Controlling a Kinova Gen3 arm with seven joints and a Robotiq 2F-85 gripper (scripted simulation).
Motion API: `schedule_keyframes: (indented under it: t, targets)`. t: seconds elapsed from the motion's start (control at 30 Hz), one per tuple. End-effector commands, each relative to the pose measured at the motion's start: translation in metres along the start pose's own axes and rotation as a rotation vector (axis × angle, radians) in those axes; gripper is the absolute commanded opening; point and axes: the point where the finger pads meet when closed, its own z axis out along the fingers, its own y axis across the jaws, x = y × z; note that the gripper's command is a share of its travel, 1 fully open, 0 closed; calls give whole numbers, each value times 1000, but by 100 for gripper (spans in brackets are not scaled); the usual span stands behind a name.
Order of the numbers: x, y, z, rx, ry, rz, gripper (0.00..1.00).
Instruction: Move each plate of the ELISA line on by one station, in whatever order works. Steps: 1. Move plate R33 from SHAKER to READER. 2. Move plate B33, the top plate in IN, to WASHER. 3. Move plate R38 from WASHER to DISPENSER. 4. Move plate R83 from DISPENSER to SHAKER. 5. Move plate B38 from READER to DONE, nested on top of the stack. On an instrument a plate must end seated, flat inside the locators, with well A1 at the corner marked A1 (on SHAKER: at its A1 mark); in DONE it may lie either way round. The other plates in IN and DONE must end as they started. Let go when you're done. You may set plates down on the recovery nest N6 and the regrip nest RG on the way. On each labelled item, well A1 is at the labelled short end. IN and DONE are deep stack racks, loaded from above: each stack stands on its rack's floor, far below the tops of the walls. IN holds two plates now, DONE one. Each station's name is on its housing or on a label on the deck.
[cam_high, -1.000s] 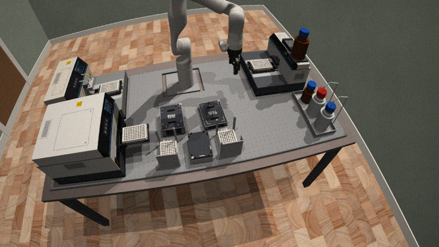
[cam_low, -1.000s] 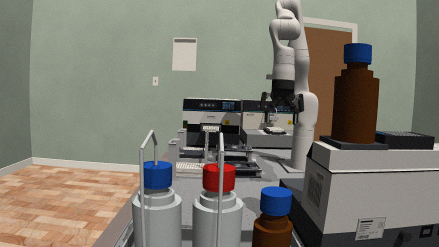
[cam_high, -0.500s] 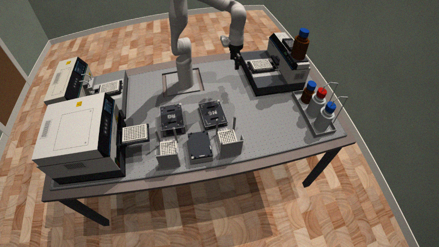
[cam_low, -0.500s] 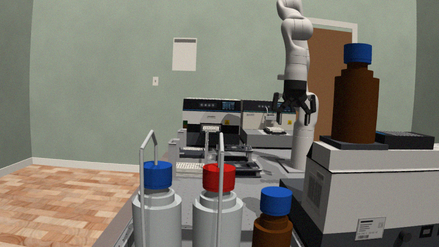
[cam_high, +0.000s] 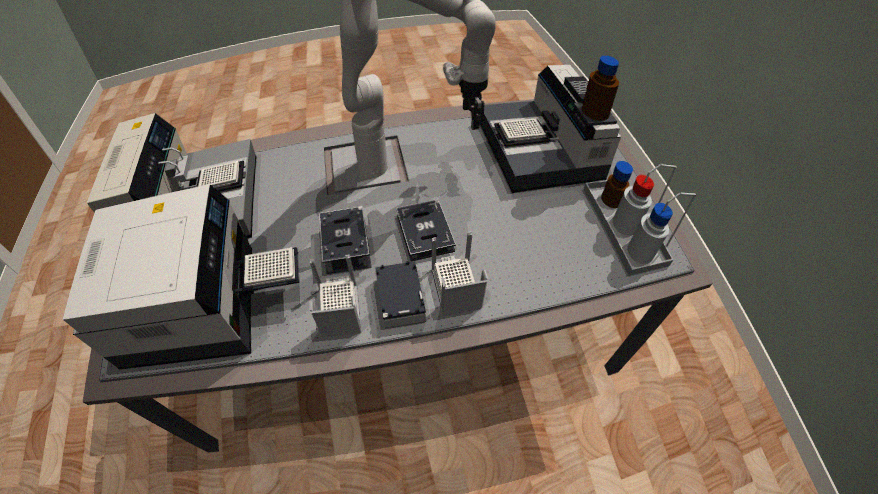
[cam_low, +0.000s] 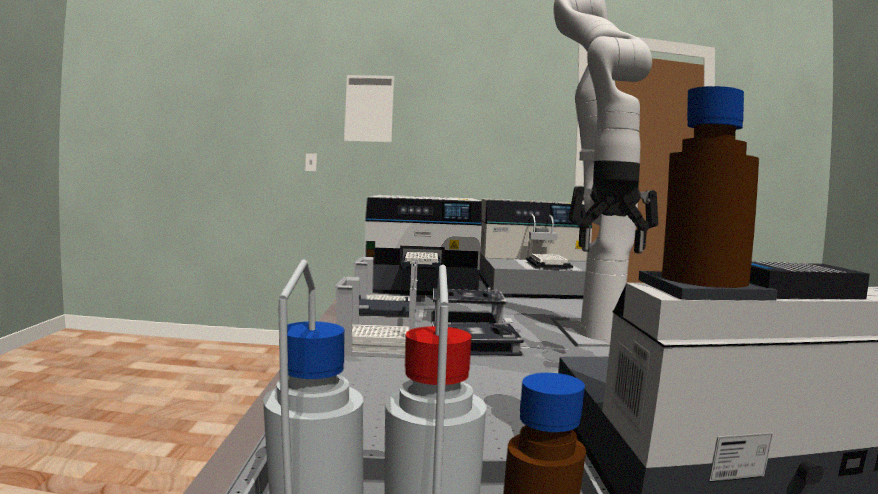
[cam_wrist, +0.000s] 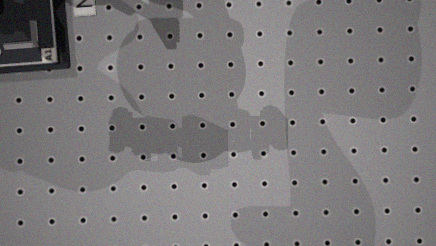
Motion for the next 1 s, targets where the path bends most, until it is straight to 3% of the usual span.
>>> schedule_keyframes:
  t: [0.0, 0.6, 0.97]
  targets:
    - [-5, 11, 0, 5, 2, -19, 100]
    - [-26, 58, 0, 6, 3, -13, 100]
    - [-53, 62, 0, 7, 3, -12, 100]
